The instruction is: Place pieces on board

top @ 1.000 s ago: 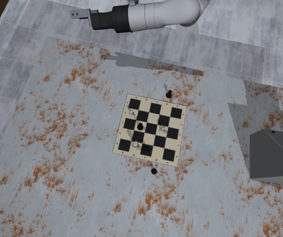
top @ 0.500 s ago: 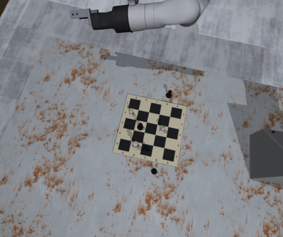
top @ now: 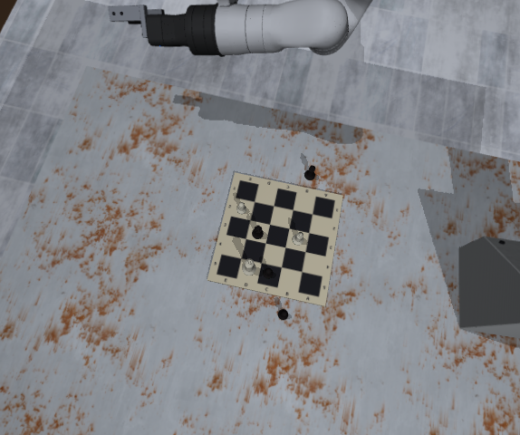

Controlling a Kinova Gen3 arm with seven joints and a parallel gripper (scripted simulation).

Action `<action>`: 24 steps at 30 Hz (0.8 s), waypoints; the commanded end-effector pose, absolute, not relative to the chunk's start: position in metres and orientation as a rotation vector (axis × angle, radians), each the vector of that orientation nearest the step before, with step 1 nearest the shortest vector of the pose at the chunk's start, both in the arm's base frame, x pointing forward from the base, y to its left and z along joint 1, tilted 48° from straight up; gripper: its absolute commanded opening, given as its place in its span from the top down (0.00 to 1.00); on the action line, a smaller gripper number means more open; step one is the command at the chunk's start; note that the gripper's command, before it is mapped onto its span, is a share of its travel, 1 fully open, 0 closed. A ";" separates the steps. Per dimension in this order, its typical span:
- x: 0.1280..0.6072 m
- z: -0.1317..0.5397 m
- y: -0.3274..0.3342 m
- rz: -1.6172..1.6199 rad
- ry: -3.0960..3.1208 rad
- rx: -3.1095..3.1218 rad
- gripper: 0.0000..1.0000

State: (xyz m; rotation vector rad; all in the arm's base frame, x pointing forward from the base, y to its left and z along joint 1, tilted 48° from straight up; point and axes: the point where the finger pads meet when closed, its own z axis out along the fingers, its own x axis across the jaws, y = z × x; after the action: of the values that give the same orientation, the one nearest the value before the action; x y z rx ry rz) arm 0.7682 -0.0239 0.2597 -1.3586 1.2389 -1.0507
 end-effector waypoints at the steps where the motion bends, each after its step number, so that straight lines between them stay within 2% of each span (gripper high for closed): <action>1: 0.782 0.257 -0.007 -1.046 1.230 -1.332 0.00; 13: 0.849 0.252 0.049 -1.111 1.258 -1.064 0.00; 24: 0.868 0.221 0.085 -1.166 1.333 -0.878 0.00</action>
State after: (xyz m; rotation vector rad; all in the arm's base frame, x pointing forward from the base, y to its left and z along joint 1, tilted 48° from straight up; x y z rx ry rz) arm 0.8626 0.0547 0.2483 -0.8865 1.3185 -1.1836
